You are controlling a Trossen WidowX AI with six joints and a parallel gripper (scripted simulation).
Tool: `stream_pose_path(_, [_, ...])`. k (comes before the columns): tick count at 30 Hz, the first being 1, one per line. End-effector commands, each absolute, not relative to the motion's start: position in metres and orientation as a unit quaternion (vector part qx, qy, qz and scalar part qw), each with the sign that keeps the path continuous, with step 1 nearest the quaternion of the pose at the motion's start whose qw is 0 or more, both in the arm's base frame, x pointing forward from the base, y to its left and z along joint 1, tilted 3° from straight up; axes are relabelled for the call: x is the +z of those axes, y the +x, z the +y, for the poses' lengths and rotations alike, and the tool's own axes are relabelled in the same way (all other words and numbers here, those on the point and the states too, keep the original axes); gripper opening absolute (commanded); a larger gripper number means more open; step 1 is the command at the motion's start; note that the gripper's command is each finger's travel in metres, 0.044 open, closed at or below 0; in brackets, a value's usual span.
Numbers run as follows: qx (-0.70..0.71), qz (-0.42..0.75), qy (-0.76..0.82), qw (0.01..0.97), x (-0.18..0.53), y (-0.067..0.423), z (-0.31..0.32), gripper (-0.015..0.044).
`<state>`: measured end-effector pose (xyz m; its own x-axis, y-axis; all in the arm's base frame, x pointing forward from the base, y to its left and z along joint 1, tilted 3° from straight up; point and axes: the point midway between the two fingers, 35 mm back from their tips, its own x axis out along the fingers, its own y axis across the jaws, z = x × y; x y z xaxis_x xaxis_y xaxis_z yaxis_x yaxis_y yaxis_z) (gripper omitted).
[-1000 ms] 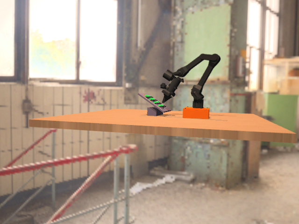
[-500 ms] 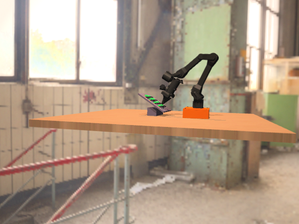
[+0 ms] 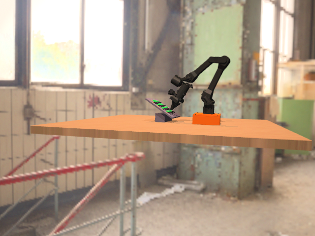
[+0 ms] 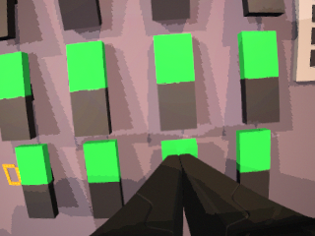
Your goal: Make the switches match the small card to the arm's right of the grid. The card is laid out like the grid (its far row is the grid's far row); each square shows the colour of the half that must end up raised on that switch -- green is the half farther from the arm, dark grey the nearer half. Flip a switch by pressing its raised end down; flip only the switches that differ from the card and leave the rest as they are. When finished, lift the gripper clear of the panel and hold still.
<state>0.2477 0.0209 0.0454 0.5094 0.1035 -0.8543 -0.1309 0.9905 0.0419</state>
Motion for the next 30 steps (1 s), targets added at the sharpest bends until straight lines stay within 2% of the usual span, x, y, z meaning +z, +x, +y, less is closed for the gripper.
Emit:
stream_pose_path(1, [0.065, 0.490, -0.013, 0.869, 0.0447, 0.2481, 0.0204, 0.0000])
stream_pose_path(30, [0.065, 0.490, -0.013, 0.869, 0.0414, 0.2502, 0.0208, 0.0000])
